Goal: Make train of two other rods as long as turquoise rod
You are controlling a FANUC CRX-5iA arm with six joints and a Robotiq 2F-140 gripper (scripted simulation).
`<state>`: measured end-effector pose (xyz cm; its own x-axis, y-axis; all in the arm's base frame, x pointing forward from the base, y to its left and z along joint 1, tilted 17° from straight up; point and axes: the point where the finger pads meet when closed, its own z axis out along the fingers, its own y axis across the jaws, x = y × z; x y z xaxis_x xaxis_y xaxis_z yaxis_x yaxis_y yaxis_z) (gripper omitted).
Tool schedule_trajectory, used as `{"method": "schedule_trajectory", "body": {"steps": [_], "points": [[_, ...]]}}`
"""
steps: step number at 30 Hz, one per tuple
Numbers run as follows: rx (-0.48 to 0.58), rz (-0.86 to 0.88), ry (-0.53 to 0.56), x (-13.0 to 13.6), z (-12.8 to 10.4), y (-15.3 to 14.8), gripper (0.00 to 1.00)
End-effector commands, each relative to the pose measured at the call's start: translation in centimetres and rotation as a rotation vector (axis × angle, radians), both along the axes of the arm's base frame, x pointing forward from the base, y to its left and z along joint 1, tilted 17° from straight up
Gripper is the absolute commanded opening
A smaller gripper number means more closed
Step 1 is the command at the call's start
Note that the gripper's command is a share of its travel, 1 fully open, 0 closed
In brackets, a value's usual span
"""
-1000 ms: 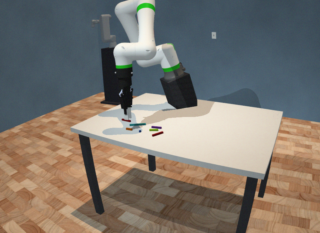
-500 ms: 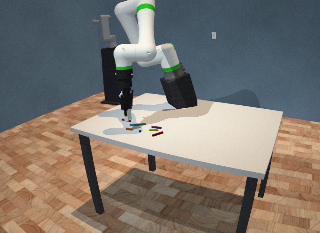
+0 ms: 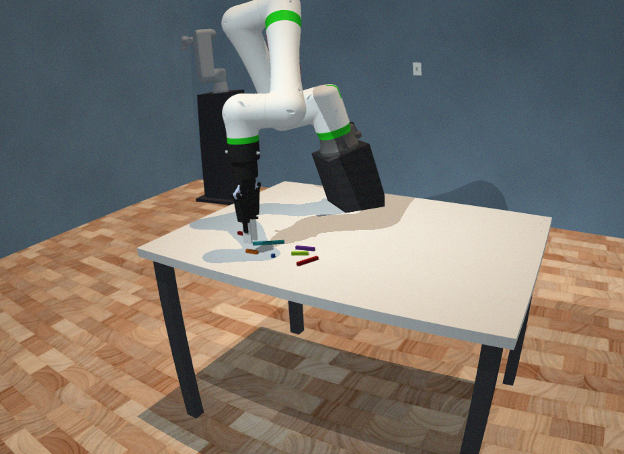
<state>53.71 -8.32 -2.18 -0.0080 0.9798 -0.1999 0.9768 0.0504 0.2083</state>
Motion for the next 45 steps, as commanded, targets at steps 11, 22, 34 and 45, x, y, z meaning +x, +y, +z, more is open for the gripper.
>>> {"method": "schedule_trajectory", "body": {"steps": [11,22,34,45], "points": [[0.000,0.000,0.000,0.4,-1.4,-0.2,0.15],[0.000,0.000,0.000,0.5,-1.9,-0.3,0.15],[0.000,0.000,0.000,0.5,-2.0,-0.3,0.15],[0.000,0.000,0.000,0.5,-2.0,-0.3,0.15]]}}
